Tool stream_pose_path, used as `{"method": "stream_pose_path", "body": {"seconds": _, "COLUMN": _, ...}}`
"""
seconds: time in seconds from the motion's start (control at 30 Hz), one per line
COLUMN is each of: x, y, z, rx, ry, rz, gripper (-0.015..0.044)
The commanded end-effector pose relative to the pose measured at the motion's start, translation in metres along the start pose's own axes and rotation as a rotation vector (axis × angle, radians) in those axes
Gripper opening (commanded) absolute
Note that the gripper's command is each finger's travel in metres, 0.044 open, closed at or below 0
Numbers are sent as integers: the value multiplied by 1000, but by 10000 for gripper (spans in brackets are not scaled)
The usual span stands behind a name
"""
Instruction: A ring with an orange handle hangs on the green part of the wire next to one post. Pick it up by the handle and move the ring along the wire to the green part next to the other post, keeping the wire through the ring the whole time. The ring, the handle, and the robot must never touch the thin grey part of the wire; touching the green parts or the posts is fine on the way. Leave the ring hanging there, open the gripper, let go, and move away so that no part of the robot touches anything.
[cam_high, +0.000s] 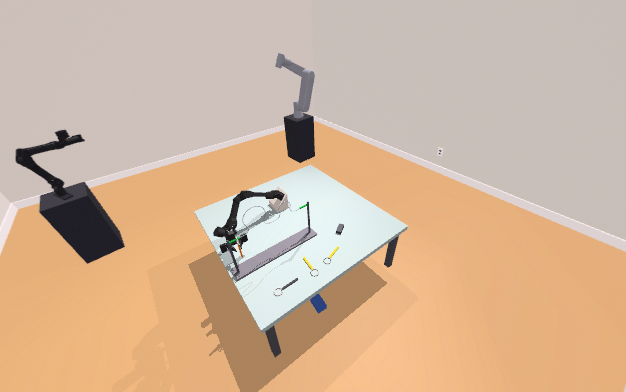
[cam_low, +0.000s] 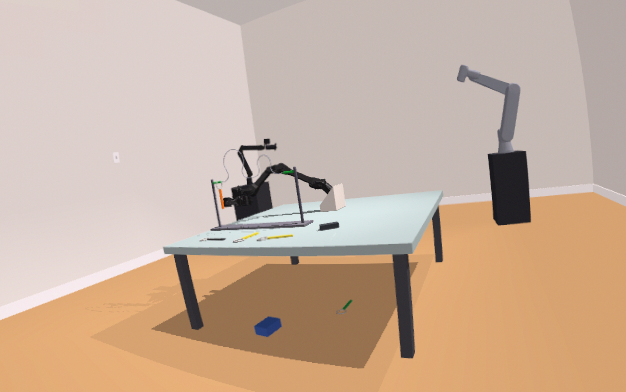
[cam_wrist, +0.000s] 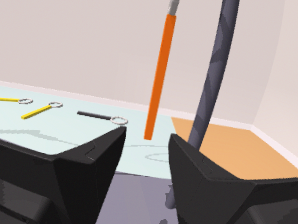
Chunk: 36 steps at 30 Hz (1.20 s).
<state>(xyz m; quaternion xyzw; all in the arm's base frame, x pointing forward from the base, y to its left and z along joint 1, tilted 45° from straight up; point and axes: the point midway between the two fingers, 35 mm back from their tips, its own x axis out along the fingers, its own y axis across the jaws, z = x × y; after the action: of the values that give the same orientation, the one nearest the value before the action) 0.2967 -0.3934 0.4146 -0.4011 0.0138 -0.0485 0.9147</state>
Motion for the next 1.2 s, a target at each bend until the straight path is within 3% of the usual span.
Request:
{"method": "stream_pose_path", "body": {"seconds": 0.0, "x": -2, "y": -2, "z": -6, "rx": 14, "ry": 20, "rz": -12, "gripper": 160}}
{"method": "stream_pose_path", "body": {"seconds": 1.17, "x": 50, "y": -6, "z": -7, "rx": 15, "ry": 18, "rz": -14, "gripper": 160}}
